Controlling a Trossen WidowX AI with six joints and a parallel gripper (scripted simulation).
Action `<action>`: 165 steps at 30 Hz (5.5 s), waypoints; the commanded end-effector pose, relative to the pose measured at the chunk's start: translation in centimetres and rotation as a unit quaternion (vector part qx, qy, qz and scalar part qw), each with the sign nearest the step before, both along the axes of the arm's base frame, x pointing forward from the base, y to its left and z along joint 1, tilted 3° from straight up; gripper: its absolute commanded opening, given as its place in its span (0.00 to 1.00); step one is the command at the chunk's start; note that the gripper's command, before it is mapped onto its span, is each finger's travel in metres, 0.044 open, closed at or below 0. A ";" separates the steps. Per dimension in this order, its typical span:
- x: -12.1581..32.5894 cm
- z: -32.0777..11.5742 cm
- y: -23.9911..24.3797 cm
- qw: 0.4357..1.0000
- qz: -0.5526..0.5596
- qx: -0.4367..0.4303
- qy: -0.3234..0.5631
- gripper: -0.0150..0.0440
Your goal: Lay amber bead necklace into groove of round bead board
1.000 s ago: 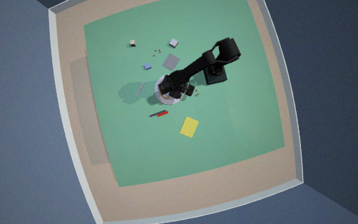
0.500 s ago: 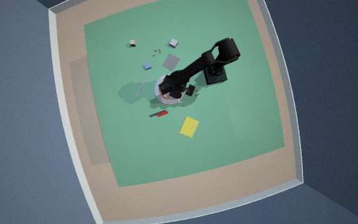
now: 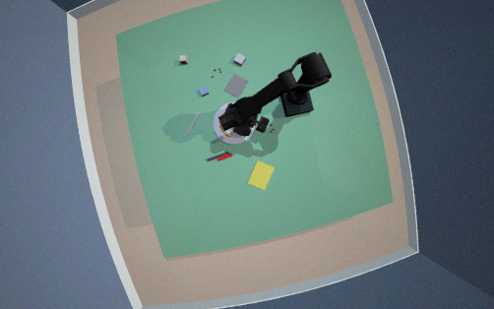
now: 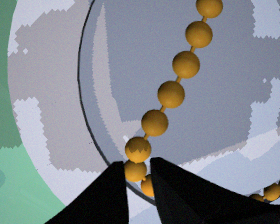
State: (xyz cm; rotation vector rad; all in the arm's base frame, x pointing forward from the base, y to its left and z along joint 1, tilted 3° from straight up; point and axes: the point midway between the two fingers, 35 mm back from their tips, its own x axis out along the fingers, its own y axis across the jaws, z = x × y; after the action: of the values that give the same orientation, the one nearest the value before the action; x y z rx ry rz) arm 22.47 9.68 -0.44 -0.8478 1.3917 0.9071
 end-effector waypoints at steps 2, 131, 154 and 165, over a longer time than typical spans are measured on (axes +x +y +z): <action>0.1 0.0 0.0 1.000 0.000 0.000 -0.003 0.25; 7.3 0.2 6.1 0.993 -0.115 0.000 -0.002 0.25; 7.3 0.2 6.1 0.993 -0.115 0.000 -0.002 0.25; 7.1 0.8 6.2 0.993 -0.118 -0.001 0.002 0.25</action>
State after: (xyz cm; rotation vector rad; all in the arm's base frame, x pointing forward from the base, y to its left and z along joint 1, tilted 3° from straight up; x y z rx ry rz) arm 29.64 15.71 0.27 -0.6720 1.4562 0.7288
